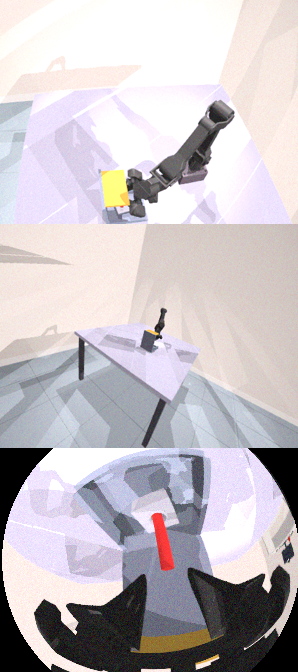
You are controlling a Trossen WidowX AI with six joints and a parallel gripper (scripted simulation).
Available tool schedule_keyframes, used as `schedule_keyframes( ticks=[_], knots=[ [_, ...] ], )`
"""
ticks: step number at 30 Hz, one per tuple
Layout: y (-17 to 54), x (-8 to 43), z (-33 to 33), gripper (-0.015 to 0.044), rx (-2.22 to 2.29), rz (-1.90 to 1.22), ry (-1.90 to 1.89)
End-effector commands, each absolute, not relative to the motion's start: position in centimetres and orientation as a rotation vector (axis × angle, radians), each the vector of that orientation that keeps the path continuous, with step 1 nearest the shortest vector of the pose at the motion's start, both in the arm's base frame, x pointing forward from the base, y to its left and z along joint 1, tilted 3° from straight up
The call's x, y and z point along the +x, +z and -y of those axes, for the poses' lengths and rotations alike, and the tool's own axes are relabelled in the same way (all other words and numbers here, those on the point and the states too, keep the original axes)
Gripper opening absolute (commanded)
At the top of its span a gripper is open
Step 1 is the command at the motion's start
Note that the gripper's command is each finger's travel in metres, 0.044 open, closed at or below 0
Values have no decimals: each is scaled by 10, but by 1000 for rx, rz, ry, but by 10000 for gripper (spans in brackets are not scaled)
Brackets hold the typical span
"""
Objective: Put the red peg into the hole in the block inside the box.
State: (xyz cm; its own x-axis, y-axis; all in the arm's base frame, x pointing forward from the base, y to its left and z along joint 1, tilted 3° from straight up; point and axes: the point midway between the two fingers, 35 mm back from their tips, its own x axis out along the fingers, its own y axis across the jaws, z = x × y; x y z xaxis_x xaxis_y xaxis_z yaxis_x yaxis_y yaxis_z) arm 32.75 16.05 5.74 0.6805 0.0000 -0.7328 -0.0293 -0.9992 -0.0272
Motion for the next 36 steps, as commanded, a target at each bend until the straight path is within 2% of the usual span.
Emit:
schedule_keyframes(
  ticks=[1, 3, 10, 15, 36],
  knots=[
    [61, 328, -160, 220, -2845, -29, 1227],
    [61, 328, -160, 220, -2845, -29, 1227],
    [58, 327, -161, 36, -2846, -24, 1239],
    [58, 327, -161, 3, -2846, -24, 1239],
    [37, 327, -161, 0, -2845, -28, 1229]
  ],
)
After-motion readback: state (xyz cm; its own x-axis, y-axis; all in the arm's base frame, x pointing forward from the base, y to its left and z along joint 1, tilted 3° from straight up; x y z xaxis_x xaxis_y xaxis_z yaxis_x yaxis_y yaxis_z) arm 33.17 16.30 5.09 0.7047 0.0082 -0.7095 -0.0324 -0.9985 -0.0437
